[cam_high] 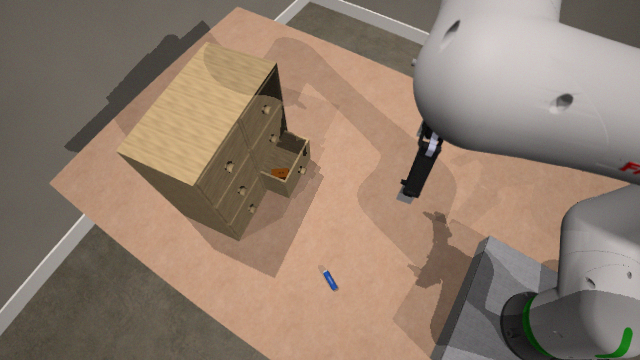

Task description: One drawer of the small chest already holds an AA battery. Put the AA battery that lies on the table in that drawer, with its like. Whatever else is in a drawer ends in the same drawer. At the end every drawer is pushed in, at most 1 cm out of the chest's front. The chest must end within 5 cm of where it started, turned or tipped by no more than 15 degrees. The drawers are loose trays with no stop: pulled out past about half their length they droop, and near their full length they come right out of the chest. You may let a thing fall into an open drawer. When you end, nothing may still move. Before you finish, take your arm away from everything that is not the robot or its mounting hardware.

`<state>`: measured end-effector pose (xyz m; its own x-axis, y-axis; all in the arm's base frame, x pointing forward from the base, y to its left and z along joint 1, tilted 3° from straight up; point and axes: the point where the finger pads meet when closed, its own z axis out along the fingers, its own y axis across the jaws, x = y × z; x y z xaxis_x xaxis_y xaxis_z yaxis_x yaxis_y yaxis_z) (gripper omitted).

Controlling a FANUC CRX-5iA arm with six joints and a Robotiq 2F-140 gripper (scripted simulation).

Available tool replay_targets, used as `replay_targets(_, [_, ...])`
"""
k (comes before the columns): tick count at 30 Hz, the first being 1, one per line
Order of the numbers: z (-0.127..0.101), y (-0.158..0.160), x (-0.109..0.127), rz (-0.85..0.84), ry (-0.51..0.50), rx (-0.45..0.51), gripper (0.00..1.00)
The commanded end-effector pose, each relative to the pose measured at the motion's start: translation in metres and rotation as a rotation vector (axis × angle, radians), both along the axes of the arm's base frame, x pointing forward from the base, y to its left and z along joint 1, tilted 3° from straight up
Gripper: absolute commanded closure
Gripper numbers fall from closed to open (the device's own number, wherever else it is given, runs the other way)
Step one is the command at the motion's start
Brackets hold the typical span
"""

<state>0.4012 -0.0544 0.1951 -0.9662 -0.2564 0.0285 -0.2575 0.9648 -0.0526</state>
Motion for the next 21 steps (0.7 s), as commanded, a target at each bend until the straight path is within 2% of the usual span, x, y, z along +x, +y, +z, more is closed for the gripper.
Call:
replay_targets(1, [0.0001,-0.0001,-0.0003,-0.009,-0.001,0.0,0.0])
replay_targets(21, [-0.0003,-0.0003,-0.0012,-0.029,-0.002,0.0,0.0])
